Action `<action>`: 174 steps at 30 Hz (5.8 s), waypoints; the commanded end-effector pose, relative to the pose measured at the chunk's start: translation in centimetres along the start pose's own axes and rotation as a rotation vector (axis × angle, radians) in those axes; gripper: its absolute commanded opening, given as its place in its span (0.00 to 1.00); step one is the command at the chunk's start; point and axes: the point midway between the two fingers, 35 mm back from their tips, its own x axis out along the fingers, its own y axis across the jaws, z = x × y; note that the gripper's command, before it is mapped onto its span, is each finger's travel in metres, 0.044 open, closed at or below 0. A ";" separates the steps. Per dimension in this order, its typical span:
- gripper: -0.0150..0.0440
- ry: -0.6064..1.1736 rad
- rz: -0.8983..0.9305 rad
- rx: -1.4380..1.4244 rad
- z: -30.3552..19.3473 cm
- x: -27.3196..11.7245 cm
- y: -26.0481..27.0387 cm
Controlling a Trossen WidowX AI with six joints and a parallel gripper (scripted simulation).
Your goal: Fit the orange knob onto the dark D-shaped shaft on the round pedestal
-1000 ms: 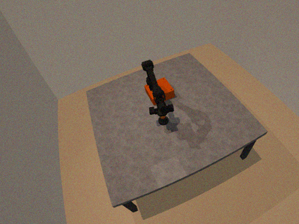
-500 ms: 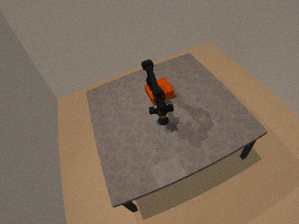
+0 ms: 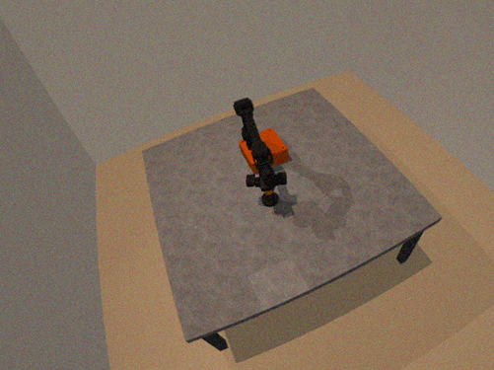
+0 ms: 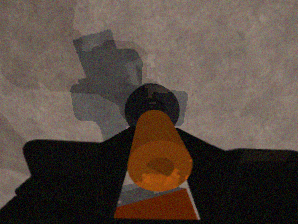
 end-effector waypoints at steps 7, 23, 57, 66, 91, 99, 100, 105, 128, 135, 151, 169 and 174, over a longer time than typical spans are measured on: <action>0.25 -0.002 -0.002 0.112 0.6 0.1 0.1; 0.25 -0.002 -0.002 0.112 0.3 0.4 0.1; 0.25 -0.002 -0.002 0.322 0.3 0.4 0.1; 0.25 -0.002 -0.002 0.322 0.1 0.4 0.0; 0.25 -0.002 -0.001 0.531 0.3 0.0 0.1; 0.25 -0.002 -0.001 0.531 0.4 0.4 0.1; 0.25 -0.002 -0.001 0.531 0.3 0.4 0.1; 0.25 -0.002 -0.001 0.531 0.2 0.3 0.1; 0.25 -0.002 -0.001 0.585 0.0 -0.1 0.0; 0.25 -0.002 -0.001 0.741 0.4 0.1 0.1; 0.25 -0.002 -0.001 0.741 0.1 0.4 0.0; 0.25 -0.002 -0.001 0.766 0.0 -0.1 0.0; 0.25 -0.002 -0.001 0.940 0.2 -0.1 0.1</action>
